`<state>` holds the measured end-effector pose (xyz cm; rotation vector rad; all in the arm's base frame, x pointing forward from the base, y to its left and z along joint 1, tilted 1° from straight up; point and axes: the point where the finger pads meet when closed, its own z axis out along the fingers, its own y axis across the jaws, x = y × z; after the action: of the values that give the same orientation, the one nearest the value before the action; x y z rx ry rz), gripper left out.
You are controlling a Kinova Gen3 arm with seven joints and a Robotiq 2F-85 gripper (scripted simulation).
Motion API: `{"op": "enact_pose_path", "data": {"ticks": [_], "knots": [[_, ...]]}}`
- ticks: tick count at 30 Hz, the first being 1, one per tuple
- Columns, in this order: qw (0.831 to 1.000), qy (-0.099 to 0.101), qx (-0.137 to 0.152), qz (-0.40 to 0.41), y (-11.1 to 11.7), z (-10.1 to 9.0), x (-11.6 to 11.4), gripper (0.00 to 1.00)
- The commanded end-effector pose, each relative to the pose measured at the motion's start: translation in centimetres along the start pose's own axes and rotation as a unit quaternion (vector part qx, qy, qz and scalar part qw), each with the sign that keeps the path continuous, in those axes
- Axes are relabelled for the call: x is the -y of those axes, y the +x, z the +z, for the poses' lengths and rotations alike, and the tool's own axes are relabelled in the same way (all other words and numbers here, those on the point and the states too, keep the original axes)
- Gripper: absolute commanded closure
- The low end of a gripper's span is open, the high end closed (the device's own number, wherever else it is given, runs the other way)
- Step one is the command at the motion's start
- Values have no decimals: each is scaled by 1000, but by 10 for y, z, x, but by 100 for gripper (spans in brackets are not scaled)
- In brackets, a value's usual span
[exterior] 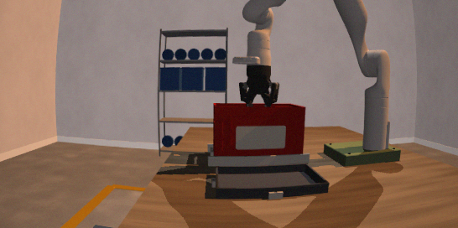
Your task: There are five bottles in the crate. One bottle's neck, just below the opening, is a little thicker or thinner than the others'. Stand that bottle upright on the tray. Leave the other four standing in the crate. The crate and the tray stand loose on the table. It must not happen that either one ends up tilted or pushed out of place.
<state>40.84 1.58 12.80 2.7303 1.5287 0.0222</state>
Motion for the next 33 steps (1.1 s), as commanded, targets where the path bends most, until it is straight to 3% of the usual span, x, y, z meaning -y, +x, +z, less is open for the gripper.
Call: {"op": "enact_pose_path", "data": {"ticks": [1,6,7,33], "knots": [[1000,0,-1,0,0,-1,0,36],[1000,0,-1,0,0,-1,0,36],[1000,0,-1,0,0,-1,0,100],[1000,0,-1,0,0,-1,0,100]]}}
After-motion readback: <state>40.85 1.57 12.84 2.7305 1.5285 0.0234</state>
